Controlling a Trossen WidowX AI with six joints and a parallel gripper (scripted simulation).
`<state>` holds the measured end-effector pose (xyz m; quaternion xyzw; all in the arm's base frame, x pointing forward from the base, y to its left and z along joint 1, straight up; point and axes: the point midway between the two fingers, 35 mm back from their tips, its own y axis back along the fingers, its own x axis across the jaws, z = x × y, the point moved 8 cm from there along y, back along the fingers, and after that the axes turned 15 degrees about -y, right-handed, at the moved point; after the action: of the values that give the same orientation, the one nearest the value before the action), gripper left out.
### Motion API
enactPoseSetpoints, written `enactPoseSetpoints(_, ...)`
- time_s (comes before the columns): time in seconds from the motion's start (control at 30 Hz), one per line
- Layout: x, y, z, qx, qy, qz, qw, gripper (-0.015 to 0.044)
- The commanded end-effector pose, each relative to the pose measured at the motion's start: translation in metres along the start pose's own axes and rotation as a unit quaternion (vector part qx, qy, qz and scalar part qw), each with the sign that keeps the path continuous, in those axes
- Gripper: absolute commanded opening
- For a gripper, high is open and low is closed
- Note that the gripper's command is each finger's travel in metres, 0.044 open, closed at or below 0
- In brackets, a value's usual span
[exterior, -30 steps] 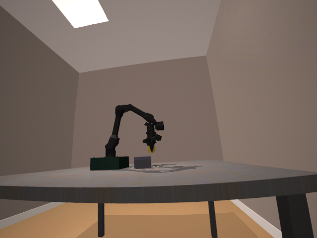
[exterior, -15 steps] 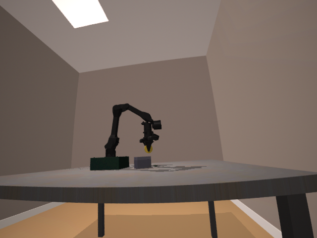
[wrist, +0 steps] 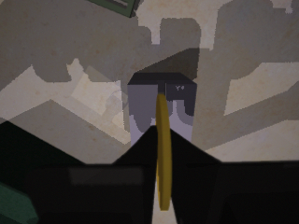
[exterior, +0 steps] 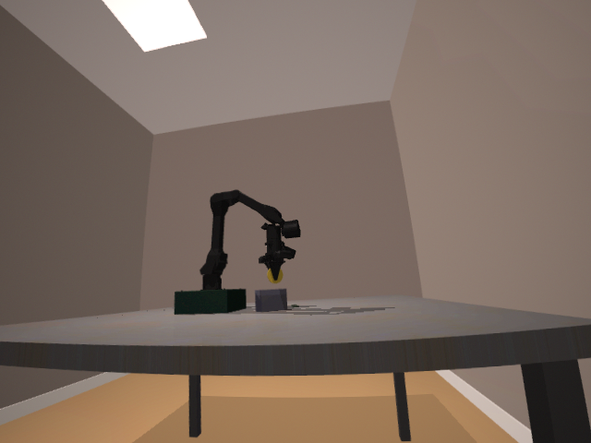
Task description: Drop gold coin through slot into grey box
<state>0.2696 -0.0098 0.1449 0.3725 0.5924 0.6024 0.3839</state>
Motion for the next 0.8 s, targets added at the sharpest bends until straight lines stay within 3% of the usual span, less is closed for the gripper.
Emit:
enactPoseSetpoints(0.0, -0.0058, -0.0004, -0.0119, -0.001, 0.001, -0.002, 1.0, 0.0)
enactPoseSetpoints(0.77, -0.0089, -0.0012, -0.0166, 0.001, -0.001, 0.0, 1.0, 0.0)
